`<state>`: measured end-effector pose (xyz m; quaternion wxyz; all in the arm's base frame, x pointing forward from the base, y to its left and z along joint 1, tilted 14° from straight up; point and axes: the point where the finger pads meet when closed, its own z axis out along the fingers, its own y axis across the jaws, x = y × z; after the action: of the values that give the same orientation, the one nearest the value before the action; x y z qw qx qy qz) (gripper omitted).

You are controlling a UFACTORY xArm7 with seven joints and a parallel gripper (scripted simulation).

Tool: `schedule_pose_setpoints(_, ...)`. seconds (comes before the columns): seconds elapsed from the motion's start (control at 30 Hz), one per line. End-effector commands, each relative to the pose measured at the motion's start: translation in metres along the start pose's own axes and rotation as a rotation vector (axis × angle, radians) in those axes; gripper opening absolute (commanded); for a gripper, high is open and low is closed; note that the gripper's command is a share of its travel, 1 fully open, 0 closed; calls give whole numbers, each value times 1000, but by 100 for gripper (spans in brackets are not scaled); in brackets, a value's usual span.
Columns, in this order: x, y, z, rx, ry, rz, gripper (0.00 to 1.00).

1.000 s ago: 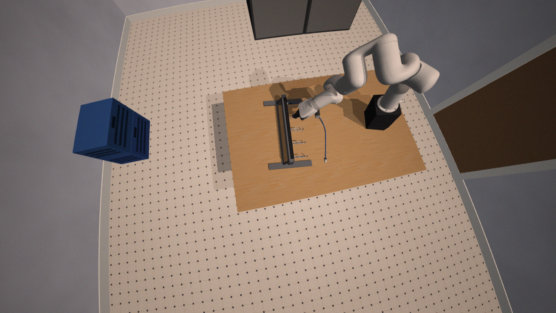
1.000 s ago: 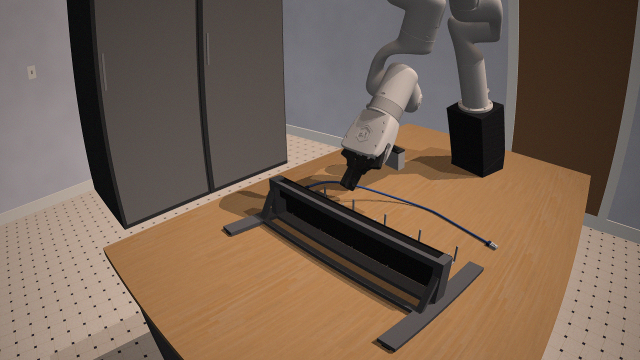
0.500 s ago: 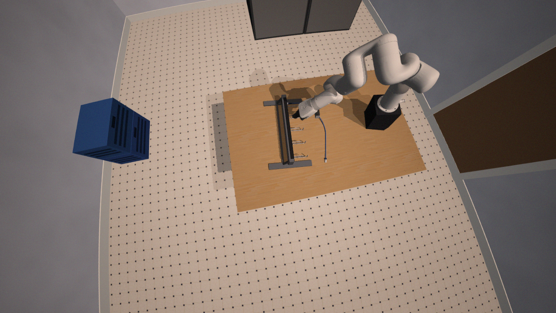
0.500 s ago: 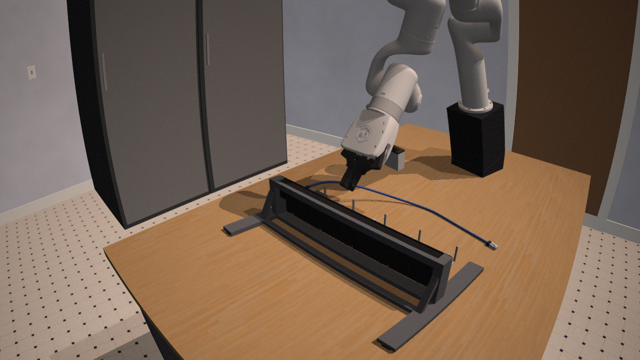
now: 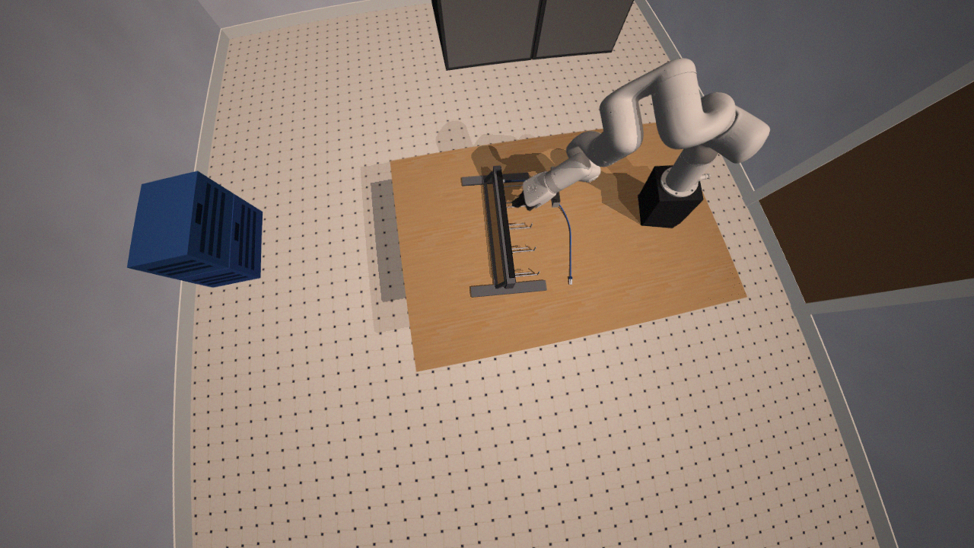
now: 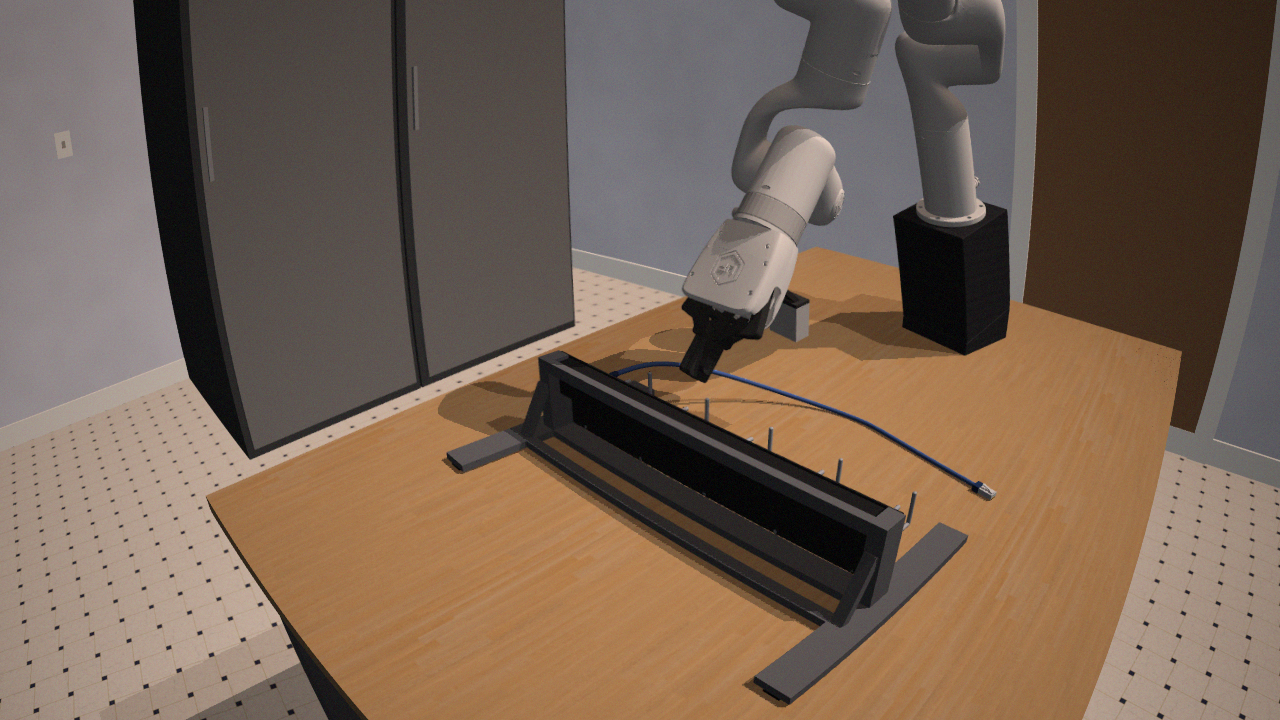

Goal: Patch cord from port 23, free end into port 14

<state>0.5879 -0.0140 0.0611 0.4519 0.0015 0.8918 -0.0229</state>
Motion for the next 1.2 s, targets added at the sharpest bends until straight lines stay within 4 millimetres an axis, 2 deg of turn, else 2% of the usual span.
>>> schedule_pose_setpoints(0.0, -2, 0, 0, 0, -3, 0, 0)
schedule_pose_setpoints(0.57, -2, 0, -1, 0, -3, 0, 0)
schedule_pose_setpoints(0.67, -2, 0, -6, 0, -3, 0, 0)
schedule_pose_setpoints(0.77, -2, 0, -20, 0, -3, 0, 0)
schedule_pose_setpoints(0.83, -2, 0, -20, 0, -3, 0, 0)
schedule_pose_setpoints(1.03, -2, 0, -71, 0, -3, 0, 0)
schedule_pose_setpoints(1.17, -1, 0, -98, 0, -3, 0, 0)
